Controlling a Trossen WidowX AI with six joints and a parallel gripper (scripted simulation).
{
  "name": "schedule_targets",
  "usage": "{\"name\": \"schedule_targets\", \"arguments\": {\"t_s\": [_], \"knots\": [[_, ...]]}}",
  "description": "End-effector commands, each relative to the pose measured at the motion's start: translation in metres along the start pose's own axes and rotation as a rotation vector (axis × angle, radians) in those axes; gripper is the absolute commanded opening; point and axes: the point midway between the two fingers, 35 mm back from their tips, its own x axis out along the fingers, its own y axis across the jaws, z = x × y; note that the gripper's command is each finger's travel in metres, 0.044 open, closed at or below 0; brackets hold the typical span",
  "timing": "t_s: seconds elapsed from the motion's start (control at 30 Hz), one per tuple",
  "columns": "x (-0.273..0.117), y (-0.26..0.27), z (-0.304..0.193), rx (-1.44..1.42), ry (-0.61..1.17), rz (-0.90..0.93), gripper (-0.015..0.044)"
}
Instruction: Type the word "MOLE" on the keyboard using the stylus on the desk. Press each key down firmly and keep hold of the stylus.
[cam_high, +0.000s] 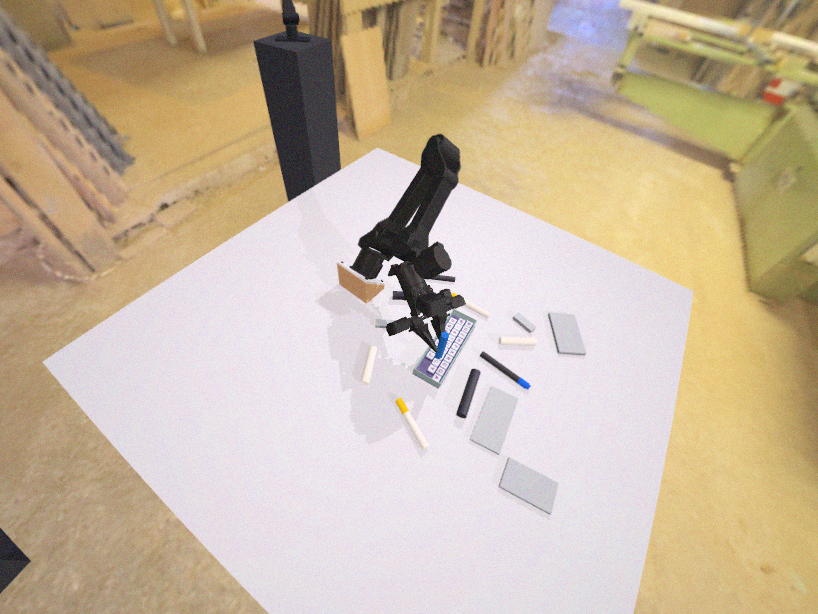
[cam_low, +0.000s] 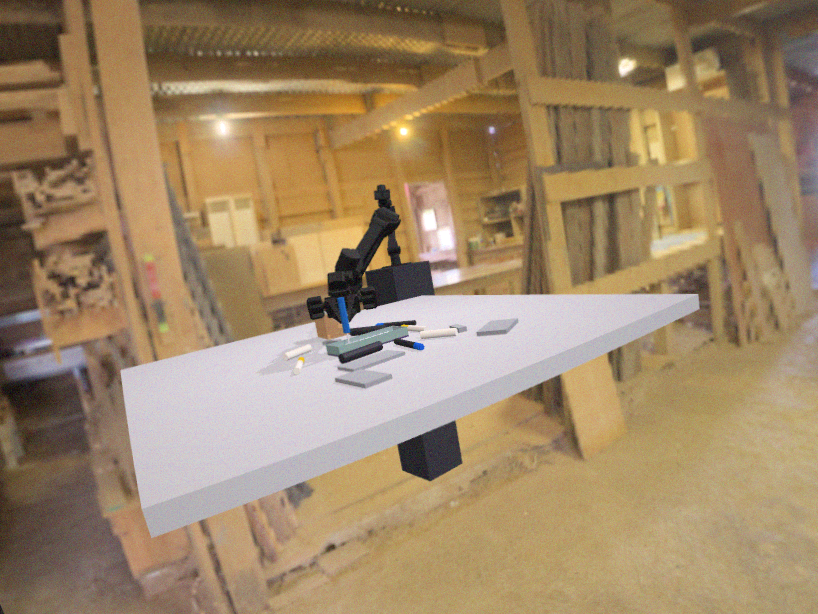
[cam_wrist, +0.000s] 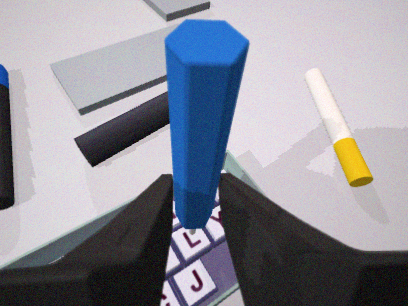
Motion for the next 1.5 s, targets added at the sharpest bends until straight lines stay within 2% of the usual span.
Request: {"name": "schedule_targets", "arguments": {"t_s": [0.0, 0.87, 1.47], "knots": [[0.001, -0.001, -0.001, 0.004, -0.003, -0.006, 0.0081], [0.004, -0.001, -0.008, 0.005, -0.003, -0.006, 0.0081], [-0.014, -0.002, 0.023, 0.007, -0.008, -0.011, 0.0084]]}}
